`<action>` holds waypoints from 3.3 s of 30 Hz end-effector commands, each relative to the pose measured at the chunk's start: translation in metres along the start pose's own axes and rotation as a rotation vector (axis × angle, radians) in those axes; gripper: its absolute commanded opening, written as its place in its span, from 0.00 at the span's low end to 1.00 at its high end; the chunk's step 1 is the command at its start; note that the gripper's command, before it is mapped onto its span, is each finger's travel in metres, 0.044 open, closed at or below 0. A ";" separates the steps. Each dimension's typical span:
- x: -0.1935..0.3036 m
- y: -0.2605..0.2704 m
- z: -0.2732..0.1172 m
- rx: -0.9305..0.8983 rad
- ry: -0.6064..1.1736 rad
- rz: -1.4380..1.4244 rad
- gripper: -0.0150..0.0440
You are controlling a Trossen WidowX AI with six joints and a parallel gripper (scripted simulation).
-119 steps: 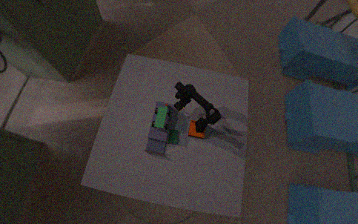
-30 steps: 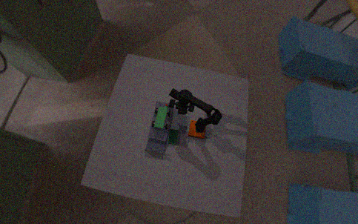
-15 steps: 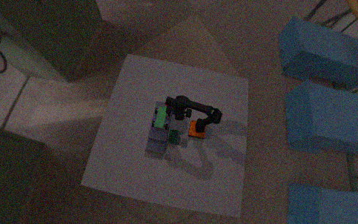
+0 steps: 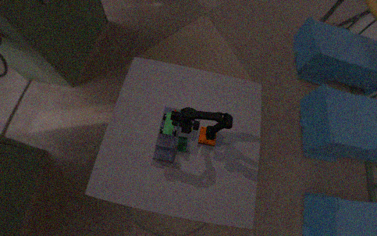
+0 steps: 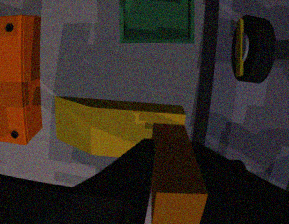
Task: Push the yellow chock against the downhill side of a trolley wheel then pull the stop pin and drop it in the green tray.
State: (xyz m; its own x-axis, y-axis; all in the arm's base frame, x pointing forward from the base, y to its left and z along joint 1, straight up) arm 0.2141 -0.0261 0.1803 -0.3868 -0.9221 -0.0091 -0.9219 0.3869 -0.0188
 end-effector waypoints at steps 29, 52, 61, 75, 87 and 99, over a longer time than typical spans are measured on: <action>-0.121 0.005 0.012 -0.001 -0.007 0.001 0.25; -0.155 0.003 0.013 -0.010 0.022 -0.429 0.25; -0.156 0.003 0.013 -0.018 0.044 -0.745 0.25; -0.158 0.004 0.013 -0.036 0.077 -1.236 0.25; -0.159 0.004 0.013 -0.059 0.099 -1.569 0.25; -0.165 -0.013 0.017 -0.057 0.100 -1.569 0.25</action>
State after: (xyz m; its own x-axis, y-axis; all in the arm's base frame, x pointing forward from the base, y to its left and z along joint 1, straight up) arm 0.2808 0.1223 0.1663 0.9208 -0.3879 0.0419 -0.3901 -0.9166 0.0877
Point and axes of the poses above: the point midway between the two fingers, 35 mm back from their tips, its own z axis out along the fingers, its own y axis across the jaws, x = y × z, the point moved 2 cm from there along -z, back along the fingers, and after that the axes turned 13 degrees about z, right-handed, at the moved point
